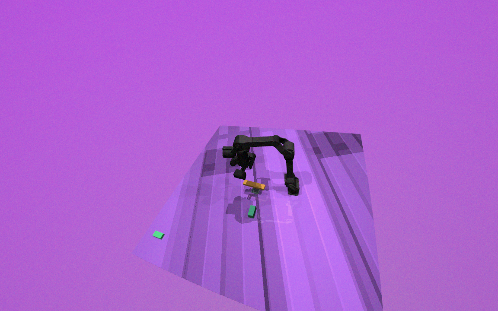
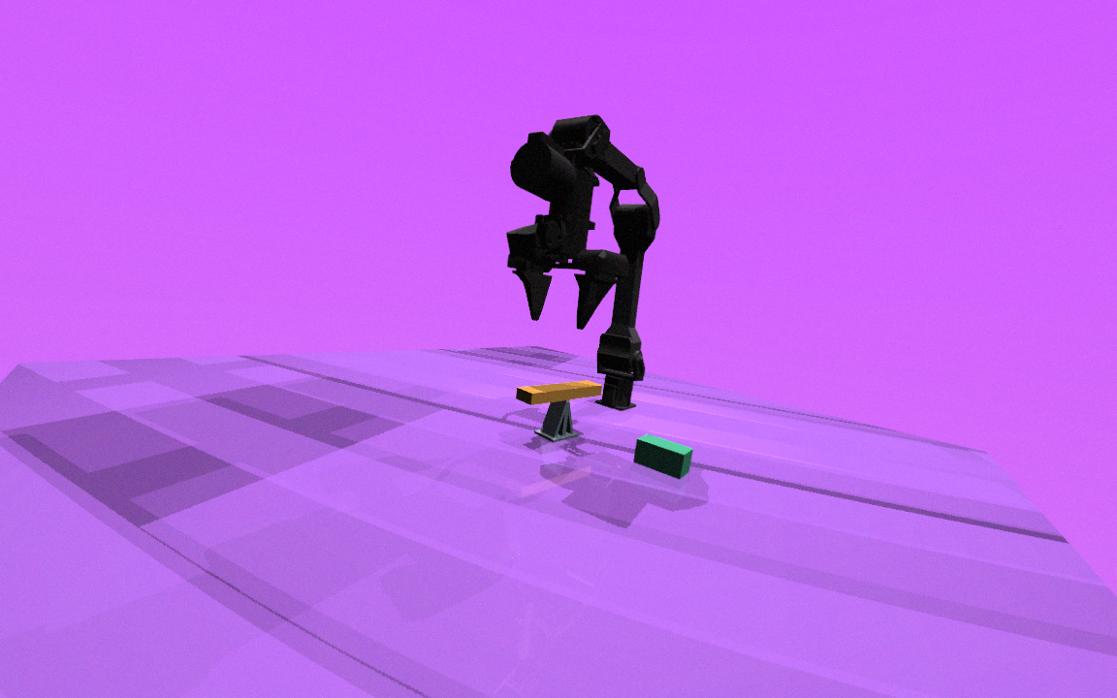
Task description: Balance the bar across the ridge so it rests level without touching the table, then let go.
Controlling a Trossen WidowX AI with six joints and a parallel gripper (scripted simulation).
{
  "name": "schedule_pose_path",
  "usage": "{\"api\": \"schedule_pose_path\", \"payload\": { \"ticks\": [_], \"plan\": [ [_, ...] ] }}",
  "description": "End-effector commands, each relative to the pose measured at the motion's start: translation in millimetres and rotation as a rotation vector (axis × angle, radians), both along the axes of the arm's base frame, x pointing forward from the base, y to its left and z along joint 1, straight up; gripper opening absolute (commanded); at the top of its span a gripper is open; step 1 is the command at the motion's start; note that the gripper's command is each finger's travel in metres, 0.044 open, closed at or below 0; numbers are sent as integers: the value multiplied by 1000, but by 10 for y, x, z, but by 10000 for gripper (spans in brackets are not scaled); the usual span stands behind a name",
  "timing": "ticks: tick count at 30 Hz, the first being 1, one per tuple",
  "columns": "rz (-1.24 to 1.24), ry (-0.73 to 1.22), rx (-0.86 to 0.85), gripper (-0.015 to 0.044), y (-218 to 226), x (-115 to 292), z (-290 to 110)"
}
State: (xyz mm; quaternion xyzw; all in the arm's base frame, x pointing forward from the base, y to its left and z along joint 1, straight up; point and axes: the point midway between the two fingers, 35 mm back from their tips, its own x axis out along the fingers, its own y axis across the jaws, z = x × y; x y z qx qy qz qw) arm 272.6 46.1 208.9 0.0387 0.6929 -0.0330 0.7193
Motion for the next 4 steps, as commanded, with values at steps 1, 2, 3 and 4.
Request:
{"api": "schedule_pose_path", "payload": {
  "ticks": [1,2,3,4],
  "plan": [
    [0,2,0,440,1,-1,-1],
    [0,2,0,440,1,-1,-1],
    [0,2,0,440,1,-1,-1],
    [0,2,0,440,1,-1,-1]
  ]
}}
